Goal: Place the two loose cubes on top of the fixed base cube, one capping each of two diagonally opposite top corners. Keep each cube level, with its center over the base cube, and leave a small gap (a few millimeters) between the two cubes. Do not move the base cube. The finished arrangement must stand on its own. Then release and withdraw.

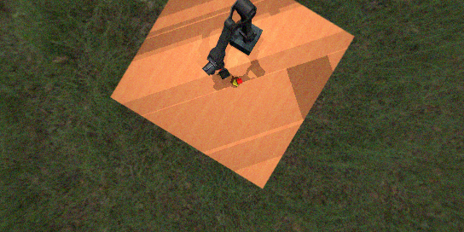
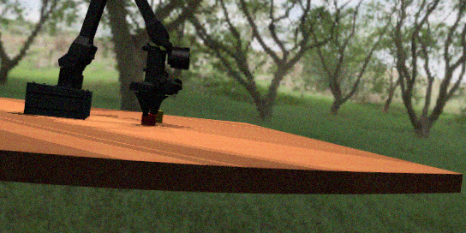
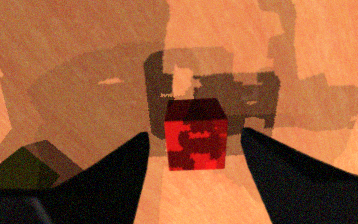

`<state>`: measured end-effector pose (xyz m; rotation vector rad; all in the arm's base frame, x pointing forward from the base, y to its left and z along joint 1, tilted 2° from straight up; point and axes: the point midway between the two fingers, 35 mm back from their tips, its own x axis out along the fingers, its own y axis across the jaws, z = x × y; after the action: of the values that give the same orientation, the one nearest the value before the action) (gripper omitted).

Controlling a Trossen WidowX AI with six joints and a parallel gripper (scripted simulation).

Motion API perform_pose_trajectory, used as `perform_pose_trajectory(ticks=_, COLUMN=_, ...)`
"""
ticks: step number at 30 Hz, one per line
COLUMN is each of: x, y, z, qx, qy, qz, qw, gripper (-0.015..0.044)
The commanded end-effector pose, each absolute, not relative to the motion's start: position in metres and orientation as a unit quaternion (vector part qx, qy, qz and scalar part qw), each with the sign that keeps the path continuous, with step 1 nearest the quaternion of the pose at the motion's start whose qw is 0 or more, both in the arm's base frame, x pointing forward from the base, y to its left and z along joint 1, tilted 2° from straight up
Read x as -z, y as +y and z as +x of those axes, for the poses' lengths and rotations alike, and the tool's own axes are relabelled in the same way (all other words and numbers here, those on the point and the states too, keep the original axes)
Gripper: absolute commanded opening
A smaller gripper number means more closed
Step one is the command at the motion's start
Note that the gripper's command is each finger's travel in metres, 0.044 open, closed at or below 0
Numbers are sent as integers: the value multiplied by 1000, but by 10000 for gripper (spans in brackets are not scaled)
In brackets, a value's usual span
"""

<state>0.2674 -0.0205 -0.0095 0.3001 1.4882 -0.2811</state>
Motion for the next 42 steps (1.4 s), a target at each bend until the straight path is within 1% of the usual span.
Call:
perform_pose_trajectory(ticks=1, x=17, y=-20, z=265, qx=126, qy=675, qz=135, qw=714, gripper=265)
perform_pose_trajectory(ticks=4, x=20, y=-20, z=265, qx=126, qy=675, qz=135, qw=714, gripper=265)
perform_pose_trajectory(ticks=10, x=20, y=-20, z=265, qx=126, qy=675, qz=135, qw=714, gripper=107)
perform_pose_trajectory(ticks=16, x=16, y=-20, z=266, qx=126, qy=675, qz=135, qw=714, gripper=105)
perform_pose_trajectory(ticks=42, x=-63, y=-21, z=266, qx=126, qy=675, qz=135, qw=715, gripper=105)
